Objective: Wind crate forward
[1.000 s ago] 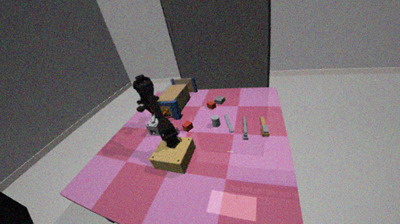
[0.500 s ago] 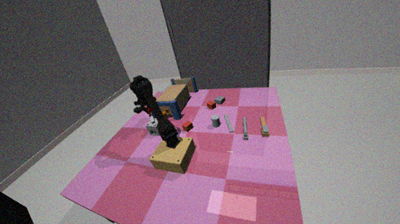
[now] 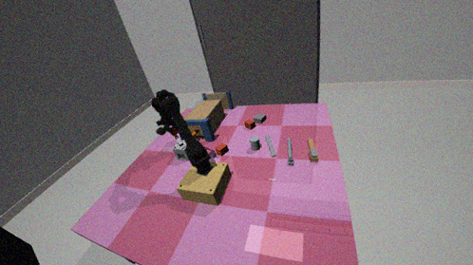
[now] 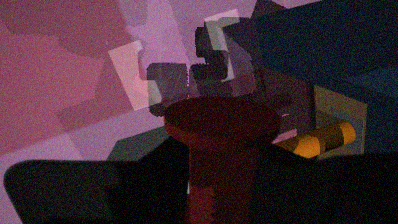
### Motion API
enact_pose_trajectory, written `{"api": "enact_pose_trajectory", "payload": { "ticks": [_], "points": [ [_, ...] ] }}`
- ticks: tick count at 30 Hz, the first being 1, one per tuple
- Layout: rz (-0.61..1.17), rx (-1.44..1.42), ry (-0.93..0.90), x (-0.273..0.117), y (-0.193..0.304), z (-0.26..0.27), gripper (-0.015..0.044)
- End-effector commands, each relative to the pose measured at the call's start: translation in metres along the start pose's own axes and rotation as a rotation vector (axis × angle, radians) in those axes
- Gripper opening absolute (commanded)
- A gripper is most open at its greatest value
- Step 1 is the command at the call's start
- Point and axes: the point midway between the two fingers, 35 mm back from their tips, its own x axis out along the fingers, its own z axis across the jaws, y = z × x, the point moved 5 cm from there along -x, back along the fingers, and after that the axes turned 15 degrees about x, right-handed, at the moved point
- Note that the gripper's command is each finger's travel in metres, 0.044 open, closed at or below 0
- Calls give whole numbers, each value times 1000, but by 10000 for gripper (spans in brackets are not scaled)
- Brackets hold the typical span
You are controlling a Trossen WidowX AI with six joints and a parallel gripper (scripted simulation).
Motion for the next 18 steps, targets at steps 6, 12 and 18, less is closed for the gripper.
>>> {"api": "enact_pose_trajectory", "payload": {
  "ticks": [6, 12, 18],
  "points": [
    [12, -40, -45, -1, 4, 32, 0],
    [12, -40, -45, -1, 5, 35, 0],
    [12, -40, -45, -1, 6, 37, 0]
  ]
}}
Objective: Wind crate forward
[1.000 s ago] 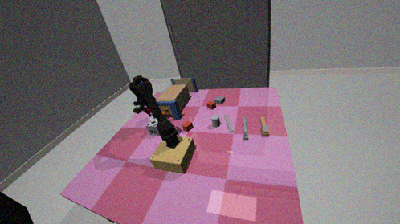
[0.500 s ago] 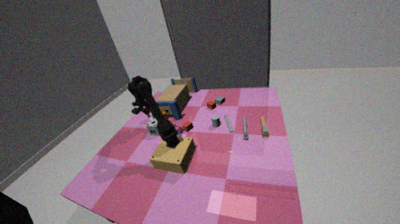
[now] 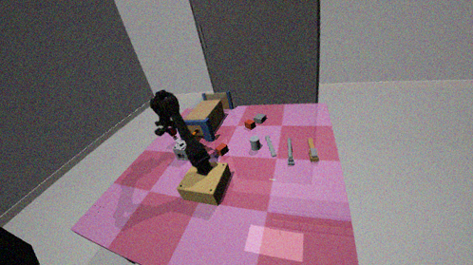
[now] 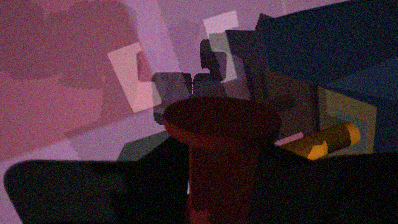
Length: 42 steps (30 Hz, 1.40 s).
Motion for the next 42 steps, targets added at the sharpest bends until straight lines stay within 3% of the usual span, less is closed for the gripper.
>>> {"api": "enact_pose_trajectory", "payload": {
  "ticks": [1, 42],
  "points": [
    [21, -46, -50, 0, 5, 27, 0],
    [21, -46, -50, 0, 7, 31, 0]
  ]
}}
